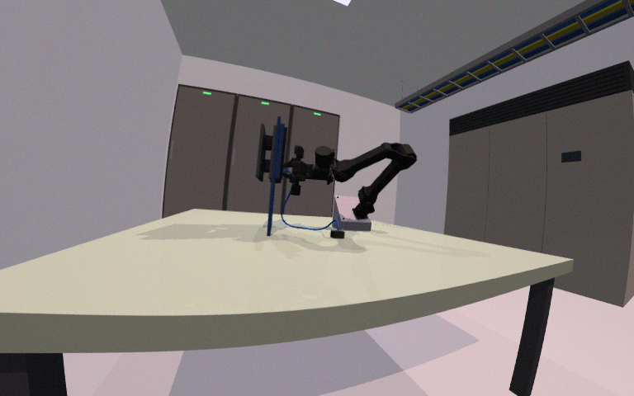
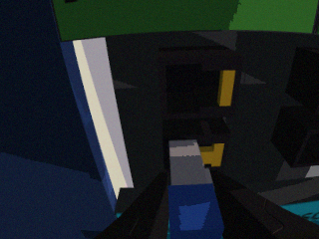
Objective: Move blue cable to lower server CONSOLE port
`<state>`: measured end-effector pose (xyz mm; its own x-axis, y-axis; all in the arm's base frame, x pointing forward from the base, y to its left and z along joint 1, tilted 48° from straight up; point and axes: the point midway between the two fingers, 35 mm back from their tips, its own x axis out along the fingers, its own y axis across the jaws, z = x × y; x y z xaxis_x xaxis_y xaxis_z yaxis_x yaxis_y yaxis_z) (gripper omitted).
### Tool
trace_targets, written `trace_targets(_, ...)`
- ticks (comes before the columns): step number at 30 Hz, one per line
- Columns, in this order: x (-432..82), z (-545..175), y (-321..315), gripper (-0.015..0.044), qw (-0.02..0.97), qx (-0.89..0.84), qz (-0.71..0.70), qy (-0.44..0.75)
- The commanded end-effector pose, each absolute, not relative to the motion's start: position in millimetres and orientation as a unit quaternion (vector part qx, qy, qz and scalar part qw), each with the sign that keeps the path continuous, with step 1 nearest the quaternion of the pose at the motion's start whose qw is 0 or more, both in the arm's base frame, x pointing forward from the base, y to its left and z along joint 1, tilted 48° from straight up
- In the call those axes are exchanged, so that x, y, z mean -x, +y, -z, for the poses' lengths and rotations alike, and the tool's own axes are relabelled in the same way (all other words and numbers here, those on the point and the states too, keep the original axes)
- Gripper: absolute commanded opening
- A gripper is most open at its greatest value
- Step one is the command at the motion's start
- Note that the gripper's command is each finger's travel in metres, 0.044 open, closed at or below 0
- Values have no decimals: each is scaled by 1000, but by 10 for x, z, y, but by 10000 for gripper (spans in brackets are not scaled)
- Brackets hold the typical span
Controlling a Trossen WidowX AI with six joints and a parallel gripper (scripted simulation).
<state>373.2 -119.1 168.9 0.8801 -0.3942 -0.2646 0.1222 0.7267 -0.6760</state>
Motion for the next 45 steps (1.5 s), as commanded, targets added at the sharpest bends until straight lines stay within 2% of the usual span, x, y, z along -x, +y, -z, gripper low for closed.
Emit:
trace_targets(1, -3746, -1696, -1210, 0, 908, 339, 148, 199)
trace_targets(45, -3842, -1692, -1232, 0, 908, 339, 149, 199)
